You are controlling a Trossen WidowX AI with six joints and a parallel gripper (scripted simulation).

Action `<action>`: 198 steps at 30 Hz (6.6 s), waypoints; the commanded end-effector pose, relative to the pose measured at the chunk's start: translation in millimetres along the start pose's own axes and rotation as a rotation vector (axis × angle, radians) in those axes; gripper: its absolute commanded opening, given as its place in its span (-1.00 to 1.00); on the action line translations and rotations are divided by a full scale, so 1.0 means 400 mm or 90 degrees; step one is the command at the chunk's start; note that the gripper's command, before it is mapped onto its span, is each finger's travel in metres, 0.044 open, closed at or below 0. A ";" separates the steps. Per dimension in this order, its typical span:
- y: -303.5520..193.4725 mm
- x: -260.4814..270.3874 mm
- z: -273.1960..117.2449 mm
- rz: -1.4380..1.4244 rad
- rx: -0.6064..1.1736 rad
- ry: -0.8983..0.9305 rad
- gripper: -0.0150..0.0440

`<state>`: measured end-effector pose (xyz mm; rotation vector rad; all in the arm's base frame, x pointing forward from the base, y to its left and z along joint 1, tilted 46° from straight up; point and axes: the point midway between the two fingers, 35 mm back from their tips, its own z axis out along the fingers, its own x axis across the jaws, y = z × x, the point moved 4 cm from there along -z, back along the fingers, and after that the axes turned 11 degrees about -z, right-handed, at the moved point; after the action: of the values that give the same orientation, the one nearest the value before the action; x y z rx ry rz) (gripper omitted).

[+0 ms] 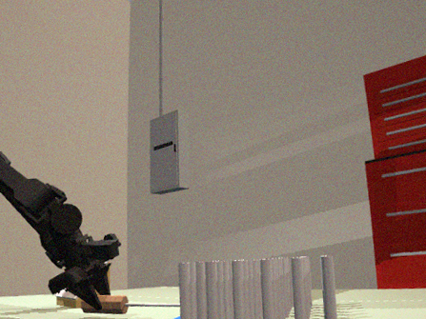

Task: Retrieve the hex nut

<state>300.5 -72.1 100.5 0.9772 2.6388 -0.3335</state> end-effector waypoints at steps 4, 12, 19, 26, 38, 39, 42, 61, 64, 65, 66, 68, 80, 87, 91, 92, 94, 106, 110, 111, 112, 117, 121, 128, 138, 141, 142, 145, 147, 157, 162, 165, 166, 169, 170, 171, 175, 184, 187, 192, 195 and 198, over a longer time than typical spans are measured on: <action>0.014 -0.006 -0.019 0.003 -0.005 -0.006 -0.49; -0.009 0.003 -0.042 0.003 -0.004 -0.006 -0.49; -0.065 0.029 -0.078 -0.001 -0.003 -0.004 -0.49; -0.039 0.031 -0.118 0.000 -0.004 -0.002 -0.49; 0.049 0.049 -0.262 0.003 -0.006 0.000 -0.49; 0.055 0.053 -0.275 0.003 -0.006 0.000 -0.49; 0.072 0.064 -0.314 0.002 -0.006 -0.001 -0.49; 0.289 0.167 -0.288 0.026 -0.012 0.019 -0.49; 0.334 0.200 -0.278 0.032 -0.012 0.022 -0.49; 0.348 0.212 -0.275 0.034 -0.012 0.023 -0.49; 0.363 0.224 -0.272 0.036 -0.012 0.023 -0.49; 0.386 0.249 -0.268 0.036 -0.010 0.023 -0.49; 0.515 0.426 -0.240 0.047 -0.005 0.015 -0.49; 0.579 0.549 -0.216 0.061 -0.006 0.013 -0.49; 0.604 0.628 -0.204 0.061 -0.007 0.014 -0.49; 0.609 0.649 -0.201 0.061 -0.007 0.014 -0.49; 0.618 0.690 -0.194 0.061 -0.007 0.015 -0.49; 0.645 0.926 -0.131 0.092 -0.012 -0.004 -0.49; 0.641 1.001 -0.109 0.107 -0.020 -0.013 -0.49; 0.638 1.020 -0.103 0.110 -0.022 -0.015 -0.49; 0.636 1.039 -0.097 0.114 -0.023 -0.017 -0.49; 0.619 1.132 -0.064 0.130 -0.032 -0.028 -0.49; 0.598 1.206 -0.032 0.141 -0.035 -0.036 -0.49; 0.549 1.324 0.029 0.160 -0.044 -0.051 -0.49; 0.505 1.399 0.076 0.174 -0.052 -0.063 -0.49; 0.504 1.399 0.082 0.174 -0.052 -0.063 -0.49; 0.503 1.399 0.084 0.174 -0.052 -0.063 -0.49; 0.501 1.399 0.092 0.174 -0.052 -0.063 -0.49; 0.500 1.399 0.097 0.174 -0.053 -0.063 -0.49; 0.493 1.398 0.122 0.174 -0.053 -0.063 -0.49; 0.489 1.397 0.135 0.174 -0.053 -0.063 -0.49; 0.487 1.397 0.142 0.174 -0.053 -0.063 -0.49; 0.486 1.397 0.145 0.174 -0.053 -0.063 -0.49; 0.484 1.396 0.152 0.174 -0.053 -0.063 -0.49; 0.483 1.396 0.155 0.174 -0.053 -0.063 -0.49; 0.482 1.396 0.157 0.174 -0.053 -0.063 -0.49; 0.479 1.395 0.167 0.174 -0.053 -0.063 -0.49; 0.471 1.393 0.189 0.174 -0.053 -0.063 -0.49; 0.469 1.392 0.196 0.174 -0.053 -0.063 -0.49; 0.464 1.391 0.208 0.174 -0.053 -0.063 -0.49; 0.462 1.390 0.215 0.174 -0.053 -0.063 -0.49; 0.459 1.389 0.223 0.174 -0.053 -0.063 -0.49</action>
<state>39.3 366.9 -200.0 1.2457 2.3740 -0.2019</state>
